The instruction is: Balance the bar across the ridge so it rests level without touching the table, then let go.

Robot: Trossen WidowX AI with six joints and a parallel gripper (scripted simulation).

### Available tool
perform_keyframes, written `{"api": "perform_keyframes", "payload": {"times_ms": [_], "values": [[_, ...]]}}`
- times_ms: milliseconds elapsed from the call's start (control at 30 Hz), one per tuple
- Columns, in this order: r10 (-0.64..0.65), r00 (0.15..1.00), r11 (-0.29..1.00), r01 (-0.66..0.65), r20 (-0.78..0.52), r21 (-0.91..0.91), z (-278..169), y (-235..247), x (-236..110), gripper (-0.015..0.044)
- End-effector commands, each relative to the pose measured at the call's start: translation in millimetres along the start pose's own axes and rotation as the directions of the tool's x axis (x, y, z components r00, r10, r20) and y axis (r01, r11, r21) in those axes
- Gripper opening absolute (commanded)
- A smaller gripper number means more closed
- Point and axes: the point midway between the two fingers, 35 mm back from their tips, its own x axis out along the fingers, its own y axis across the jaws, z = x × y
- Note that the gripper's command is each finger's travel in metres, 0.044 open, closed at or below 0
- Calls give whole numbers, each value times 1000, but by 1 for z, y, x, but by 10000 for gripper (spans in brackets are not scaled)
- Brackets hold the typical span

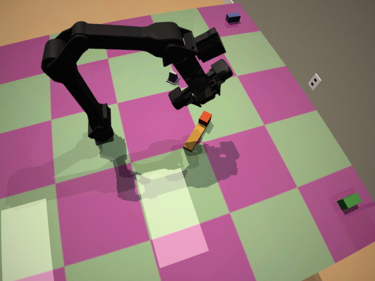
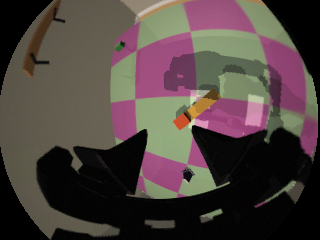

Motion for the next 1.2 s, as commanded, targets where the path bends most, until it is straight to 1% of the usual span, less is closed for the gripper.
{"api": "perform_keyframes", "payload": {"times_ms": [0, 167, 333, 500, 700, 767, 967, 1167], "values": [[-74, 997, 990, 76, -23, 115, 4, -8, 9, 315], [-167, 985, 944, 174, -52, 280, 10, -17, 17, 315], [-256, 963, 859, 266, -85, 436, 17, -27, 23, 315], [-340, 933, 739, 345, -123, 578, 23, -37, 28, 315], [-430, 886, 561, 412, -172, 718, 29, -49, 32, 315], [-440, 880, 539, 417, -178, 732, 30, -50, 33, 315], [-439, 880, 539, 417, -178, 732, 29, -52, 36, 315], [-439, 880, 539, 417, -178, 732, 24, -64, 66, 315]]}}
